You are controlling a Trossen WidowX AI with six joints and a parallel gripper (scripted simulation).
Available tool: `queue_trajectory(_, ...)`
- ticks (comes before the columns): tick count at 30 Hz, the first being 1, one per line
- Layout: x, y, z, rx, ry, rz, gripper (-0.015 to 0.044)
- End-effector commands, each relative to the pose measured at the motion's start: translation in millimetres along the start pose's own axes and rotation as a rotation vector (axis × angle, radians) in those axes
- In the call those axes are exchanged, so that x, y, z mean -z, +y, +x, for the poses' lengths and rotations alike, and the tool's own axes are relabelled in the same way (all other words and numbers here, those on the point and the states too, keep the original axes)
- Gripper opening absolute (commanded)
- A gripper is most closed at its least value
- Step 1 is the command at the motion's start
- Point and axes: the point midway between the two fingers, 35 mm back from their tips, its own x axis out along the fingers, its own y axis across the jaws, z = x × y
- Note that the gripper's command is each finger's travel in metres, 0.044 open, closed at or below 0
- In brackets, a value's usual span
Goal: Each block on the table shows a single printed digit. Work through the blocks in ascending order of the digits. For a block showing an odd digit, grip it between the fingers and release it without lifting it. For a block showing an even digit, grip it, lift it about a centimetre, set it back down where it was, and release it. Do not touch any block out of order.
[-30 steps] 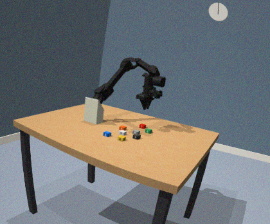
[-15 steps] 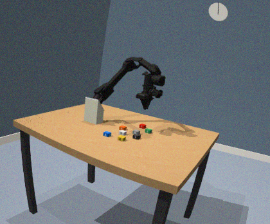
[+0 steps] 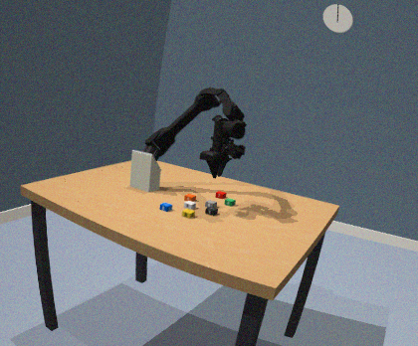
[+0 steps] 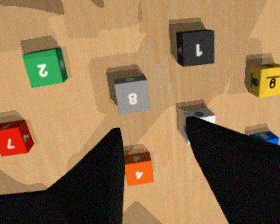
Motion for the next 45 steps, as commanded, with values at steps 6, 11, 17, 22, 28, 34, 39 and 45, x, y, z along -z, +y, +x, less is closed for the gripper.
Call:
queue_trajectory(6, 7.1, 3.3, 71.5, -0.016, 0.023, 0.009, 0.0383)
queue_trajectory(11, 7.0, 3.3, 77.1, -0.016, 0.023, 0.009, 0.0400)
queue_trajectory(17, 7.1, 3.4, 86.7, -0.016, 0.023, 0.009, 0.0400)
queue_trajectory(22, 7.3, 3.6, 94.6, -0.016, 0.023, 0.009, 0.0400)
queue_trajectory(28, 7.9, 4.0, 104.1, -0.017, 0.023, 0.009, 0.0400)
queue_trajectory(34, 8.2, 4.3, 107.9, -0.018, 0.023, 0.009, 0.0348)
queue_trajectory(39, 8.2, 4.3, 107.9, -0.018, 0.023, 0.009, 0.0216)
queue_trajectory(45, 8.2, 4.3, 107.9, -0.018, 0.023, 0.009, 0.0120)
